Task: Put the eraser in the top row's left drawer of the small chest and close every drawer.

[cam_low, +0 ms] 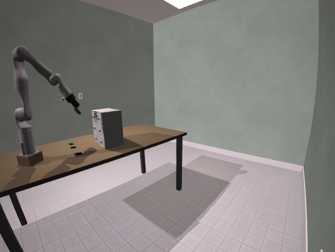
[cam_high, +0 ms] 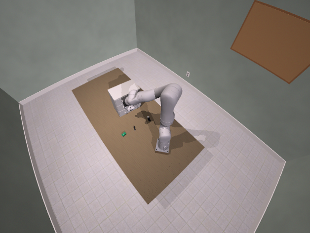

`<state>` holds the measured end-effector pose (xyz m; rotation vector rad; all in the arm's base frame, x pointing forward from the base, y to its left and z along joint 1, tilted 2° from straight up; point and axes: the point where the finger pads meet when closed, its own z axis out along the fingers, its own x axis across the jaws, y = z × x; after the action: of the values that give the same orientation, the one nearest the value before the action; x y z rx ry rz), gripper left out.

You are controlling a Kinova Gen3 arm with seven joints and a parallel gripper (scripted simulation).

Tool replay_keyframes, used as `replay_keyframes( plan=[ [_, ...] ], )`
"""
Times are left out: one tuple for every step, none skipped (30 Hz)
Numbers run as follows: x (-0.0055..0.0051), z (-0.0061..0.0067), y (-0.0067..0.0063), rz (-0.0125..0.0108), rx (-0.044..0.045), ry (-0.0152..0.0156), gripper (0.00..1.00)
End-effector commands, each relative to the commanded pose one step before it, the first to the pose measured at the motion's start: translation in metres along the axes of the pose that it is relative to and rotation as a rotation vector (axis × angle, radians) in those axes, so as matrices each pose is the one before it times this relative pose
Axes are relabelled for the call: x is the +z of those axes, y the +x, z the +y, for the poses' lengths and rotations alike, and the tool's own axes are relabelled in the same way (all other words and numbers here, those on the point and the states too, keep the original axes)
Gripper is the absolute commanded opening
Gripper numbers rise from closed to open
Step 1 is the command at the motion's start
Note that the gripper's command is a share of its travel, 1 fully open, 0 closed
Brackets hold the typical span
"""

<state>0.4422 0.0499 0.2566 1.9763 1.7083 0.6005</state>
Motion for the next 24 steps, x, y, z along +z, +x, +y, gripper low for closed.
replay_keyframes(
  plan=[
    [0.00161,-0.00269,0.00018,0.00017,-0.00235,-0.00887,1.00],
    [0.00068,-0.00012,0.00026,0.00086,-0.00021,-0.00500,1.00],
    [0.00066,-0.00011,0.00019,0.00065,-0.00016,-0.00482,1.00],
    [0.00064,0.00013,-0.00030,-0.00101,0.00023,-0.00447,1.00],
    [0.00063,0.00011,-0.00024,-0.00082,0.00018,-0.00442,1.00],
    [0.00061,0.00008,-0.00018,-0.00062,0.00014,-0.00435,1.00],
    [0.00060,0.00005,-0.00012,-0.00042,0.00010,-0.00429,1.00],
    [0.00059,0.00002,-0.00007,-0.00022,0.00005,-0.00421,1.00],
    [0.00000,0.00000,0.00000,0.00000,0.00000,0.00000,1.00],
    [0.00000,0.00000,0.00000,0.00000,0.00000,0.00000,1.00],
    [0.00057,-0.00001,-0.00001,-0.00003,0.00001,-0.00413,1.00],
    [0.00056,-0.00004,0.00005,0.00016,-0.00003,-0.00405,1.00],
    [0.00055,-0.00007,0.00011,0.00035,-0.00007,-0.00396,1.00],
    [0.00053,-0.00011,0.00016,0.00053,-0.00010,-0.00386,1.00],
    [0.00052,-0.00014,0.00022,0.00072,-0.00014,-0.00376,1.00],
    [0.00050,-0.00018,0.00027,0.00089,-0.00018,-0.00365,1.00],
    [0.00050,-0.00011,0.00012,0.00039,-0.00008,-0.00355,1.00],
    [0.00050,0.00010,-0.00028,-0.00094,0.00016,-0.00352,1.00],
    [0.00049,0.00008,-0.00024,-0.00079,0.00014,-0.00347,1.00],
    [0.00048,0.00007,-0.00020,-0.00065,0.00011,-0.00342,1.00],
    [0.00047,0.00005,-0.00015,-0.00051,0.00009,-0.00337,1.00],
    [0.00046,0.00003,-0.00011,-0.00037,0.00007,-0.00332,1.00],
    [0.00045,0.00001,-0.00007,-0.00024,0.00004,-0.00326,1.00],
    [0.00044,-0.00001,-0.00003,-0.00010,0.00002,-0.00319,1.00]
  ],
)
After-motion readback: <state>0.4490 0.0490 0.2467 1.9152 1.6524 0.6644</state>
